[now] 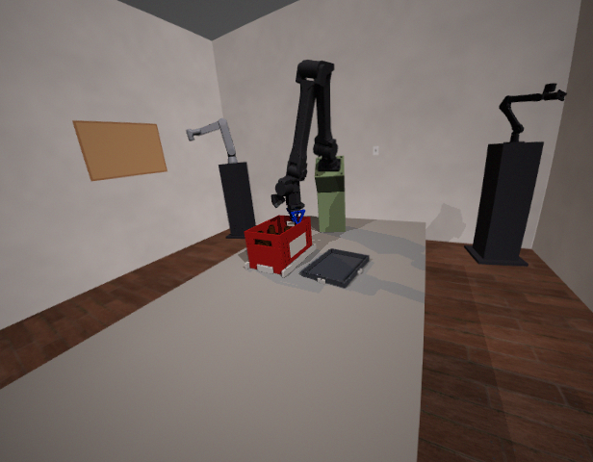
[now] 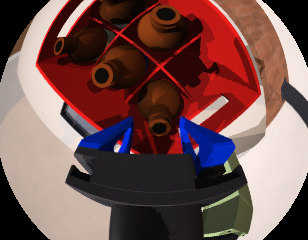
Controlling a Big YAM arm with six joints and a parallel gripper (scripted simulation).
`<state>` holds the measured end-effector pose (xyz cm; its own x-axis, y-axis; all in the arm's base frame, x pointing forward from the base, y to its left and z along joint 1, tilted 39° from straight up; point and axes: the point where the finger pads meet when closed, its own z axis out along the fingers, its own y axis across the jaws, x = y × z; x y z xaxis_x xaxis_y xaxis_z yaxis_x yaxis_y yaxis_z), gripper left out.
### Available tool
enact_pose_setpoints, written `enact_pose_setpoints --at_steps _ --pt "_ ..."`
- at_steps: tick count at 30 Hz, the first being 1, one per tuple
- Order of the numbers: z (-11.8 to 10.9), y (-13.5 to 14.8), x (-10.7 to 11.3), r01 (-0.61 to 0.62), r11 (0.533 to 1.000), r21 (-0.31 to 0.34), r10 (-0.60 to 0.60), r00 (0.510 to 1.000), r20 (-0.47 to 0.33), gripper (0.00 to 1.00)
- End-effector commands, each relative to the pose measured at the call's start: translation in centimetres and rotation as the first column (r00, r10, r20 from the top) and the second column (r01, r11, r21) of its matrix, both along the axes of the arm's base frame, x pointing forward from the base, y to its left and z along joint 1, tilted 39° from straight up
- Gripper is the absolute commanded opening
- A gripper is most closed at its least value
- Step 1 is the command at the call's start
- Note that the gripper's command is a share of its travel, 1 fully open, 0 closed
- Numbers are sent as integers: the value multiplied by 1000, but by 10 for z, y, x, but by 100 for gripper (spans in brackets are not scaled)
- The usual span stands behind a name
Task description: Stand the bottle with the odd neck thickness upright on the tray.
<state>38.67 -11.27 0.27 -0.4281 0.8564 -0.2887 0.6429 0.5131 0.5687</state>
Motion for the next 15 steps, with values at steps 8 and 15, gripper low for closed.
enact_pose_setpoints --at_steps 8,15 --pt "17 -2 -21 -3 1000 -5 3 1000 -7 61" --pt "35 -4 -35 -3 1000 -5 3 1000 -7 61"
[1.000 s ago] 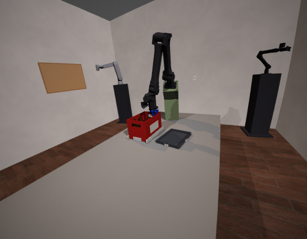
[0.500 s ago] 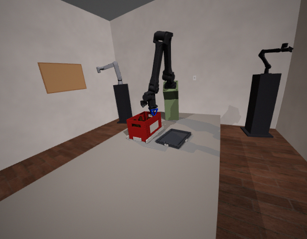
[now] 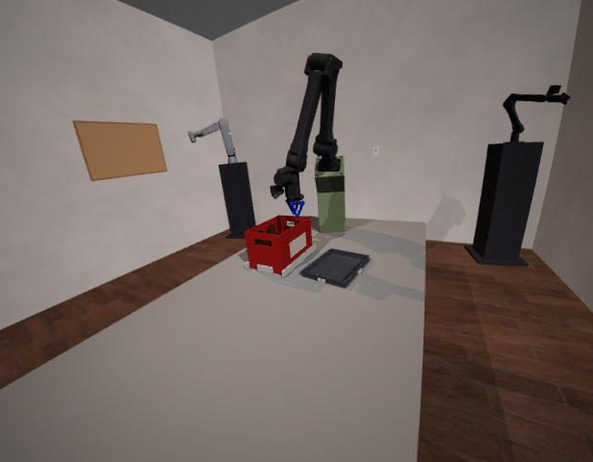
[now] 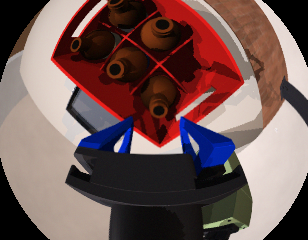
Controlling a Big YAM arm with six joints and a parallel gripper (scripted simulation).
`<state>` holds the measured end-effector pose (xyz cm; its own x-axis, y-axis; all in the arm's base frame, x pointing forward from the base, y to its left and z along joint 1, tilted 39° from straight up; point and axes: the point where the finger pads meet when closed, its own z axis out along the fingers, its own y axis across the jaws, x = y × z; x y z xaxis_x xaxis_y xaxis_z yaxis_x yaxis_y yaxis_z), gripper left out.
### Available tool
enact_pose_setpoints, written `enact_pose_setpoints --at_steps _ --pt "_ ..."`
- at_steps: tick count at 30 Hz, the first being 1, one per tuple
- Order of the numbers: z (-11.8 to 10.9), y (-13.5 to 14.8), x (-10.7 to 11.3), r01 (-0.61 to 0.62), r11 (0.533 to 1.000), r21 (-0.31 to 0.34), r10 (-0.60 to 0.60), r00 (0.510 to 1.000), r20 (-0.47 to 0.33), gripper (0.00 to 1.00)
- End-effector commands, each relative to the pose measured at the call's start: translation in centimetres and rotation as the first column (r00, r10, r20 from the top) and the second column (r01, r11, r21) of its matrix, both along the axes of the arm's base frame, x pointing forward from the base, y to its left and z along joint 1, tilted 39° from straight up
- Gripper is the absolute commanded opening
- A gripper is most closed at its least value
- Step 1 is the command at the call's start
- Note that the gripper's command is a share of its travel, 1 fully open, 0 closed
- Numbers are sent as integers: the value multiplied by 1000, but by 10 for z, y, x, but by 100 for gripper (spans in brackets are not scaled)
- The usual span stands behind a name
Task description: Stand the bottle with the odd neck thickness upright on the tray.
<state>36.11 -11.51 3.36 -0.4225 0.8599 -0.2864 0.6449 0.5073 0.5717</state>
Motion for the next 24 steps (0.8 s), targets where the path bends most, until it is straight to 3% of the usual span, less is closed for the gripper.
enact_pose_setpoints --at_steps 1,14,22,23,24 --pt "7 -1 -12 -9 1000 -8 9 1000 -9 61" --pt "23 0 -24 -17 1000 -9 17 1000 -9 61" --pt "17 0 -26 -17 1000 -2 17 1000 -23 61" --pt "18 0 -25 -17 1000 -3 17 1000 -21 0" --pt "18 0 -25 -17 1000 -3 17 1000 -21 0"
